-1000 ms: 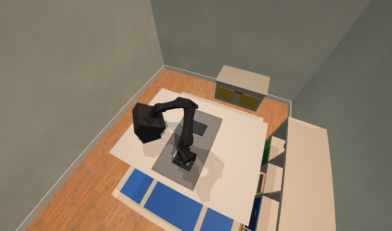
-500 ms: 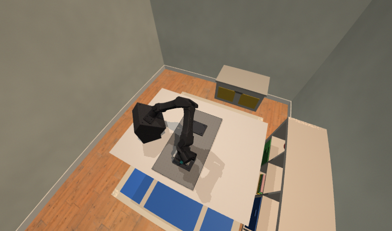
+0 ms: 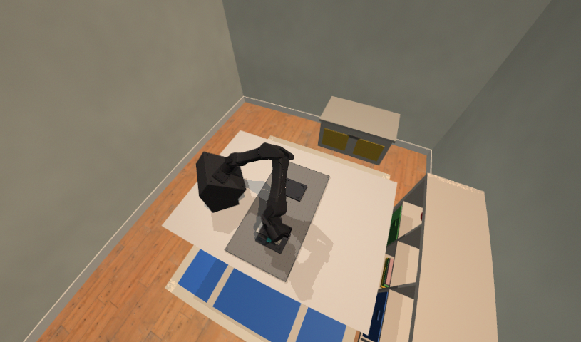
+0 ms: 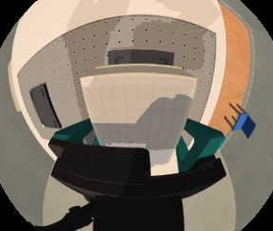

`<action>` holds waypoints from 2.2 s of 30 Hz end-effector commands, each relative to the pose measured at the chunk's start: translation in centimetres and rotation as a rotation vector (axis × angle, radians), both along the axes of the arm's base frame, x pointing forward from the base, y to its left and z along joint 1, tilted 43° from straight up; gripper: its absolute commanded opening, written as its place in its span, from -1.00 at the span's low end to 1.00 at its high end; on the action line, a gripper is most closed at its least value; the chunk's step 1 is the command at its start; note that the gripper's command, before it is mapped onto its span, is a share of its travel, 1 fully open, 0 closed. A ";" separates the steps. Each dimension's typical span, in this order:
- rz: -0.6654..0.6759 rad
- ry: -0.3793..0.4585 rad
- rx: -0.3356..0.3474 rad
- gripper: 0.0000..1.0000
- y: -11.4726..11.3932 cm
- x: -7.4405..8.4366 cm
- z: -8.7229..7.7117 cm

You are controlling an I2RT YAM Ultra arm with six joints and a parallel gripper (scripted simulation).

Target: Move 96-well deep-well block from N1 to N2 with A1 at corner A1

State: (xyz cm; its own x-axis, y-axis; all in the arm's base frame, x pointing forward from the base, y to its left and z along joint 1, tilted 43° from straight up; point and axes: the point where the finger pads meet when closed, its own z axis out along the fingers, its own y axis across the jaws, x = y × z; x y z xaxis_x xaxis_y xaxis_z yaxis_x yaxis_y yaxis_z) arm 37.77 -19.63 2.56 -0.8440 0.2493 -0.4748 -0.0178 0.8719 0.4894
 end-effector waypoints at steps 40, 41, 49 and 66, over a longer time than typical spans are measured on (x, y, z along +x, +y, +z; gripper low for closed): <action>-0.008 -0.014 -0.010 -1.00 1.6 -0.6 1.6; -0.008 -0.014 -0.010 -1.00 1.9 -0.6 1.7; -0.008 -0.014 -0.010 -1.00 3.7 -0.8 2.6; -0.007 -0.015 -0.009 -1.00 8.2 -1.3 4.7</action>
State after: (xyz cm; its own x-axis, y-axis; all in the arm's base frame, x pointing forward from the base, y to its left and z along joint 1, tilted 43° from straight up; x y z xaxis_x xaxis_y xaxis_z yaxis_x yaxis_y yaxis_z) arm 36.32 -11.22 6.44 -0.8481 0.2341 -0.4754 -0.0321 0.8728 0.4870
